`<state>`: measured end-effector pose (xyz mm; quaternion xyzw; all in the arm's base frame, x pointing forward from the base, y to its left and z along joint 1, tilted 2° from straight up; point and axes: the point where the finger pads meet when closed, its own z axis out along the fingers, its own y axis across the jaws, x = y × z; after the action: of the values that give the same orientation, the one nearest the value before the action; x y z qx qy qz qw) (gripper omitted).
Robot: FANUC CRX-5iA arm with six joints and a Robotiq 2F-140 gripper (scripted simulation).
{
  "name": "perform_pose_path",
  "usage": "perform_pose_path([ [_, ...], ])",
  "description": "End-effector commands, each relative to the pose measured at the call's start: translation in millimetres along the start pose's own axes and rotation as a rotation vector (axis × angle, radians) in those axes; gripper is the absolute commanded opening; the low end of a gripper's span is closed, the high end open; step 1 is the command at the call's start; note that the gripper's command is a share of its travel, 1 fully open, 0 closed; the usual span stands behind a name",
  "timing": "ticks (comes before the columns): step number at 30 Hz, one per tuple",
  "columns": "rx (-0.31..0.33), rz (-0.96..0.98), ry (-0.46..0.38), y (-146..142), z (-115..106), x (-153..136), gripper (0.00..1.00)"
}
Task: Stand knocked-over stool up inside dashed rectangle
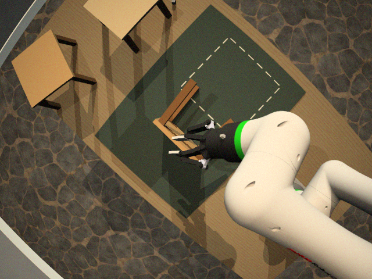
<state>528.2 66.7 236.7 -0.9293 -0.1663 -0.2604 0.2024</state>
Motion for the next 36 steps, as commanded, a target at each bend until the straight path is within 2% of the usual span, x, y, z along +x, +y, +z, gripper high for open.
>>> perform_pose_path([
  [1, -0.156, 0.13, -0.154, -3.4, 17.0, 6.8, 0.33],
  [2, -0.156, 0.13, -0.154, -3.4, 17.0, 6.8, 0.33],
  [3, -0.195, 0.175, -0.195, -3.7, 17.5, 7.1, 0.33],
  [10, -0.306, 0.281, -0.298, -4.0, 17.9, 7.4, 0.33],
  [17, -0.455, 0.401, -0.45, -4.0, 17.9, 7.4, 0.33],
  [19, -0.455, 0.401, -0.45, -4.0, 17.9, 7.4, 0.33],
  [20, -0.524, 0.454, -0.523, -4.0, 17.9, 7.4, 0.33],
  [36, -0.524, 0.454, -0.523, -4.0, 17.9, 7.4, 0.33],
])
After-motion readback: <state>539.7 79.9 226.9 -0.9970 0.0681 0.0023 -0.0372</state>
